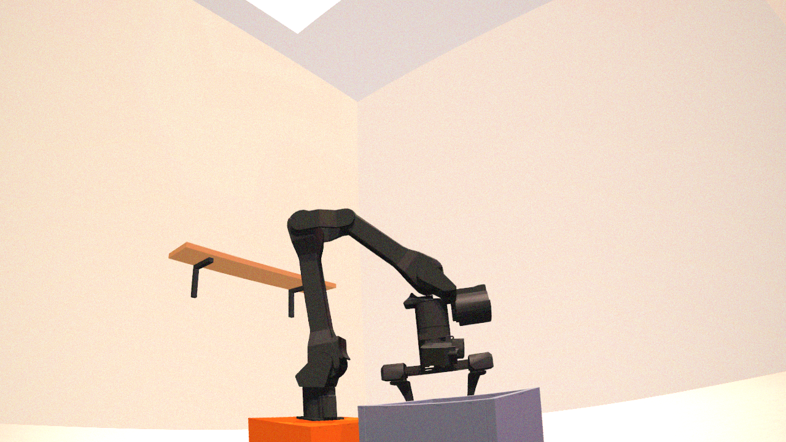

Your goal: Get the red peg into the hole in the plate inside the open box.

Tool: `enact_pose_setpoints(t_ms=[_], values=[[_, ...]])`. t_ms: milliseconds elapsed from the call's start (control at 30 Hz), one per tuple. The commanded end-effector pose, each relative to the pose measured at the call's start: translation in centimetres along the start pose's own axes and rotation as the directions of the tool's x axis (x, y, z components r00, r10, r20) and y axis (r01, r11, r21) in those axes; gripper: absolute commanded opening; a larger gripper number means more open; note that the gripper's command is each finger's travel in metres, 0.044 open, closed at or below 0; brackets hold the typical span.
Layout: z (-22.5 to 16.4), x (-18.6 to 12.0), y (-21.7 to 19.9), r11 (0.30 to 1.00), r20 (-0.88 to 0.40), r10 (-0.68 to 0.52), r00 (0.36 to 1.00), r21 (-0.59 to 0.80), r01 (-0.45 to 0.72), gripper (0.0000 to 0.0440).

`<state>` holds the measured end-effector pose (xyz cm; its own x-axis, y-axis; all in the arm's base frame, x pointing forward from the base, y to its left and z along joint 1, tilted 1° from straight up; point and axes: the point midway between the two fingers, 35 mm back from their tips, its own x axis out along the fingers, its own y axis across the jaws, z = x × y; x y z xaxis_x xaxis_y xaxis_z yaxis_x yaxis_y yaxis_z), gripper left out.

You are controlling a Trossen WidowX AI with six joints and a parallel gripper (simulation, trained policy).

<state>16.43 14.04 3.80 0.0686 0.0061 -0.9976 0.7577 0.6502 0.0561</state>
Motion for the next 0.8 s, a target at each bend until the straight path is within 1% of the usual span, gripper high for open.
enact_pose_setpoints(t_ms=[0, 167, 233, 300, 400, 567, 767], values=[[-0.2, 1.4, -0.5, 1.000, -0.008, -0.003, 1.000, 0.026, 0.003, 0.0440], [-0.5, 3.0, -0.8, 0.998, -0.015, 0.011, 1.000, 0.064, -0.010, 0.0432], [-0.6, 3.5, -1.1, 0.997, -0.020, 0.007, 1.000, 0.080, -0.006, 0.0402], [-0.7, 3.9, -1.4, 0.995, -0.027, -0.001, 1.000, 0.095, 0.004, 0.0358], [-0.8, 4.1, -1.8, 0.994, -0.042, -0.014, 0.999, 0.111, 0.019, 0.0282], [-1.0, 4.0, -1.8, 0.993, -0.077, -0.021, 0.997, 0.113, 0.030, 0.0151], [-0.8, 3.8, -1.7, 0.992, -0.115, -0.027, 0.993, 0.120, 0.041, 0.0004]])
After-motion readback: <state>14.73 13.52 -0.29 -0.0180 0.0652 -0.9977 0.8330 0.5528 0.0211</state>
